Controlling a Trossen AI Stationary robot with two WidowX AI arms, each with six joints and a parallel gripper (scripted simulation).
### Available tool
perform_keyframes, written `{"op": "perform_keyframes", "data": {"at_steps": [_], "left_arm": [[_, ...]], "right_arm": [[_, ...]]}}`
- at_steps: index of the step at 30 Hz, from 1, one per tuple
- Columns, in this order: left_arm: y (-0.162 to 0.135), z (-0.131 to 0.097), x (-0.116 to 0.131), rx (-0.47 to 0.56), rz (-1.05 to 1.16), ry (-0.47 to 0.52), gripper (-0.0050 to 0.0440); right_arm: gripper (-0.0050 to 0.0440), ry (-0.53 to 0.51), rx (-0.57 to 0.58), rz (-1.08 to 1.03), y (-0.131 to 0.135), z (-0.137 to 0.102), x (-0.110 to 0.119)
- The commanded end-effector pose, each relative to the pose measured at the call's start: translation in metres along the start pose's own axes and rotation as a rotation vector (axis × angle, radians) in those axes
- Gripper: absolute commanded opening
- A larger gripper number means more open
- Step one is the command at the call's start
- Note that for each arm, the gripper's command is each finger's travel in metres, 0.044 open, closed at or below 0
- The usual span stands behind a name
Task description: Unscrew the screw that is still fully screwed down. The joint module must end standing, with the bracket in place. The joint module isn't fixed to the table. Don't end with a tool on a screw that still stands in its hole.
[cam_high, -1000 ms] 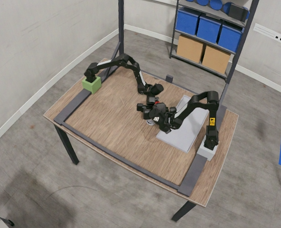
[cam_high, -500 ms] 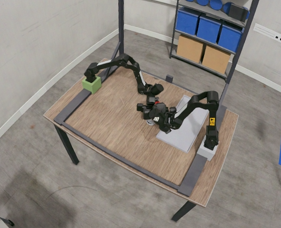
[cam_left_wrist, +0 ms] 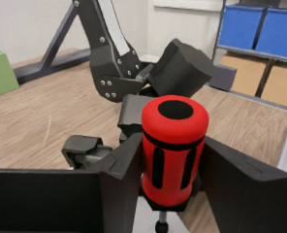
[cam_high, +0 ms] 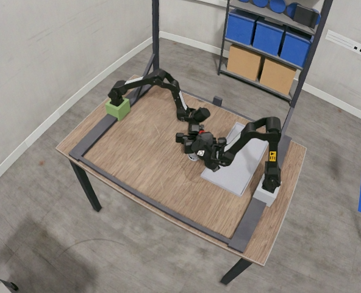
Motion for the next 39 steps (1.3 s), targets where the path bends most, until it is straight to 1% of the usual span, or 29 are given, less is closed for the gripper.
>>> {"op": "perform_keyframes", "data": {"at_steps": [1,10,11,15,17,27,28,32,35,36,39], "left_arm": [[0.0005,0.0011,-0.0020,0.001,0.008,-0.005,0.0135],[0.0005,0.0016,-0.0003,0.000,0.011,-0.006,0.0135],[0.0023,0.0006,-0.0043,-0.004,0.026,-0.010,0.0135],[0.0023,0.0006,-0.0043,-0.004,0.026,-0.010,0.0135],[0.0001,0.0017,0.0008,0.000,0.011,-0.005,0.0135],[0.0004,0.0020,0.0022,-0.001,0.014,-0.007,0.0135],[0.0022,0.0013,-0.0014,-0.005,0.027,-0.011,0.0135],[0.0022,0.0013,-0.0014,-0.005,0.027,-0.011,0.0135],[0.0008,0.0021,0.0029,-0.001,0.015,-0.007,0.0135],[0.0022,0.0014,-0.0009,-0.005,0.028,-0.011,0.0135],[0.0022,0.0014,-0.0009,-0.005,0.028,-0.011,0.0135]], "right_arm": [[0.0245,-0.012,-0.001,0.034,0.0058,0.0016,-0.0136],[0.0245,-0.012,-0.001,0.034,0.0058,0.0016,-0.0136],[0.0245,-0.012,-0.001,0.034,0.0058,0.0016,-0.0136],[0.0245,-0.012,-0.001,0.034,0.0058,0.0016,-0.0136],[0.0245,-0.012,-0.001,0.034,0.0058,0.0016,-0.0136],[0.0245,-0.012,-0.001,0.034,0.0058,0.0016,-0.0136],[0.0245,-0.012,-0.001,0.034,0.0058,0.0016,-0.0136],[0.0245,-0.012,-0.001,0.034,0.0058,0.0016,-0.0136],[0.0245,-0.012,-0.001,0.034,0.0058,0.0016,-0.0136],[0.0245,-0.012,-0.001,0.034,0.0058,0.0016,-0.0136],[0.0245,-0.012,-0.001,0.034,0.0058,0.0016,-0.0136]]}}
Point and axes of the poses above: on each arm, the point midway between the two fingers, 35 mm back from their tips, its own z axis out along the fingers, its own y axis across the jaws, x = y × z, the point moved 6 cm from there along -z, back along the fingers, and after that the axes turned 3 degrees about z, right-handed, at the moved point
